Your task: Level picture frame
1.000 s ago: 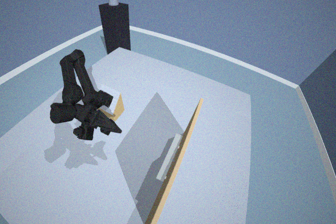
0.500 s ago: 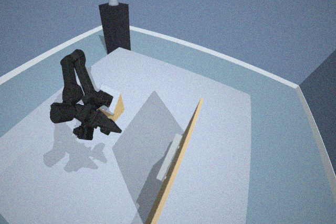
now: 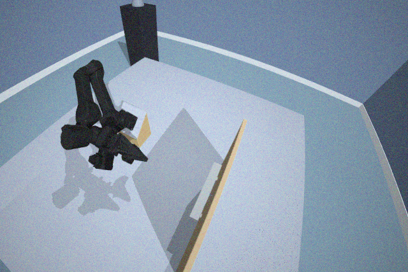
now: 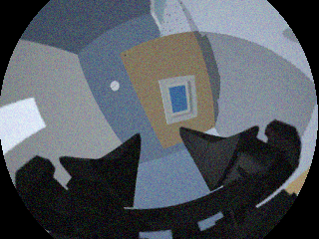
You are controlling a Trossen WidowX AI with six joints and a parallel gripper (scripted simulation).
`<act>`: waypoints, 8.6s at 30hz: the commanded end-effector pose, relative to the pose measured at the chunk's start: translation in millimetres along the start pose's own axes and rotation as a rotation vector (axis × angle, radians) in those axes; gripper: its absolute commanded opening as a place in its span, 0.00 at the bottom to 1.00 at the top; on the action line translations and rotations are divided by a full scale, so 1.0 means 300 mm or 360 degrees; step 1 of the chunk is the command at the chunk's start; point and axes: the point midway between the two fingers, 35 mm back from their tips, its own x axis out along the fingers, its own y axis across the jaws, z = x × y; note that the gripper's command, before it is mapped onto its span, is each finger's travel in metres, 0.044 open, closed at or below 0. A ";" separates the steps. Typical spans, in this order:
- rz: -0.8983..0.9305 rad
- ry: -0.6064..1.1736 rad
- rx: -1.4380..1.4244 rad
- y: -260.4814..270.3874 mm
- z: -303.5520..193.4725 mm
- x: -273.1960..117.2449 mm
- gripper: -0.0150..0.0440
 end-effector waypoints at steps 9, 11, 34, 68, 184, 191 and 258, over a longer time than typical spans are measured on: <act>0.0008 0.0001 -0.0014 0.003 -0.002 -0.002 0.69; 0.0008 0.0001 -0.0014 0.003 -0.002 -0.002 0.69; 0.0008 0.0001 -0.0014 0.003 -0.002 -0.002 0.69; -0.0055 -0.0103 -0.0149 -0.120 0.032 0.221 0.69; -0.0054 -0.0119 -0.0163 -0.137 0.052 0.637 0.25; -0.0054 -0.0119 -0.0163 -0.130 0.051 0.637 0.25; -0.0054 -0.0119 -0.0163 -0.103 0.048 0.638 0.25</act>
